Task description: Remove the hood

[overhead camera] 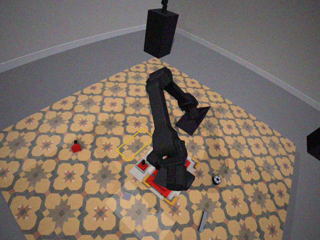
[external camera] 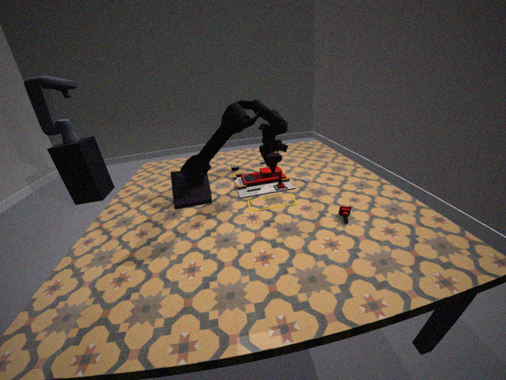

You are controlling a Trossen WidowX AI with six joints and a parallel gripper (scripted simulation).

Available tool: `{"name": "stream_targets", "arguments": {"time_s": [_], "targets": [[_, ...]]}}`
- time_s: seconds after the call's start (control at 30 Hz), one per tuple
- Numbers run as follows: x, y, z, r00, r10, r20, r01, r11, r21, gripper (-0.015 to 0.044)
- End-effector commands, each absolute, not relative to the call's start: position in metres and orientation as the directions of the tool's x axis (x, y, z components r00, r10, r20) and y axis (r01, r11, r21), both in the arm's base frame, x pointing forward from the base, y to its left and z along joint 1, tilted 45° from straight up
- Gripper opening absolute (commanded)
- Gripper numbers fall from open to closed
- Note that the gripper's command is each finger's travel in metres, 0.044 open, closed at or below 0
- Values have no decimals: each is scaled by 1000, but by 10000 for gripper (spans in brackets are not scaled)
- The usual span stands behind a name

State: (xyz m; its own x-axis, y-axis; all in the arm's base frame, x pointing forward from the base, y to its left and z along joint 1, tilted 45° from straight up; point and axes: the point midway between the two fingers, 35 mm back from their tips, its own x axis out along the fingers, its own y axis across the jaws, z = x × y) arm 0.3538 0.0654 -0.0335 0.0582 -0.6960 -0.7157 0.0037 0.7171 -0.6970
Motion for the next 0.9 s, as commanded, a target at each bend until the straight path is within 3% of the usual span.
{"name": "stream_targets", "arguments": {"time_s": [0.0, 0.87], "targets": [[353, 63, -35, 58, -699, -713, -3, 714, -700, 440], [354, 54, -44, 58, -699, -712, -3, 713, -701, 440]]}}
